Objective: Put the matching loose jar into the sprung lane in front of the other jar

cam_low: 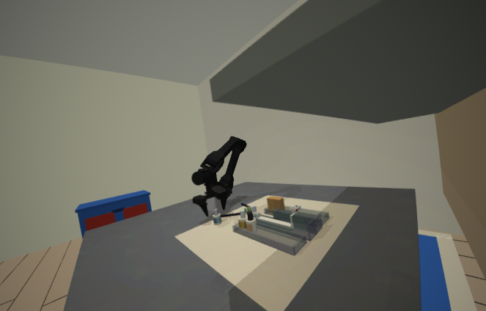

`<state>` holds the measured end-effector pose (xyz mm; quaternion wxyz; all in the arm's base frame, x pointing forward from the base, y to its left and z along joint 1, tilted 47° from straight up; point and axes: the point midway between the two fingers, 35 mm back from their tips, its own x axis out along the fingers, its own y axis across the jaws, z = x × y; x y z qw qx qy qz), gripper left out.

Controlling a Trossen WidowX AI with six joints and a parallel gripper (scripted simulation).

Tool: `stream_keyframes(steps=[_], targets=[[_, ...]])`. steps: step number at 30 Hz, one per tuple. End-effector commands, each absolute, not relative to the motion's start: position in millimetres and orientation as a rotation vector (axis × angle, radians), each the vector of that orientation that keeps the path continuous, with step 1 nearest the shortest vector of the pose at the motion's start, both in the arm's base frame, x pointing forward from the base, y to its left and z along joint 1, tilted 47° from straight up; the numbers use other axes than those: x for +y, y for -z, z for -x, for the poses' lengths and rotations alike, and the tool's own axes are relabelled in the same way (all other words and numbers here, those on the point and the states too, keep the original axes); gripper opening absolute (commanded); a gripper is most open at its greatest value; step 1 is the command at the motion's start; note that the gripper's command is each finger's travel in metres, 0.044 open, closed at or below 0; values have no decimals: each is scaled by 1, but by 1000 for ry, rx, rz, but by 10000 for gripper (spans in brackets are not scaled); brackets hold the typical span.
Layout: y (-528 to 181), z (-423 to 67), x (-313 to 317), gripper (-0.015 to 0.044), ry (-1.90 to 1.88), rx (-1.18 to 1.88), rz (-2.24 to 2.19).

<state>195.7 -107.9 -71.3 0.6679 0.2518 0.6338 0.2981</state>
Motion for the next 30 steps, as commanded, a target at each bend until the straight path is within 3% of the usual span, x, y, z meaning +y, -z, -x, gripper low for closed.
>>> stream_keyframes(steps=[1,13,23,30], targets=[[76,-195,-101,440,-676,1432,-577],[87,-195,-88,440,-677,1431,-578],[87,-195,-88,177,-677,1431,-578],[87,-195,-88,131,-677,1431,-578]])
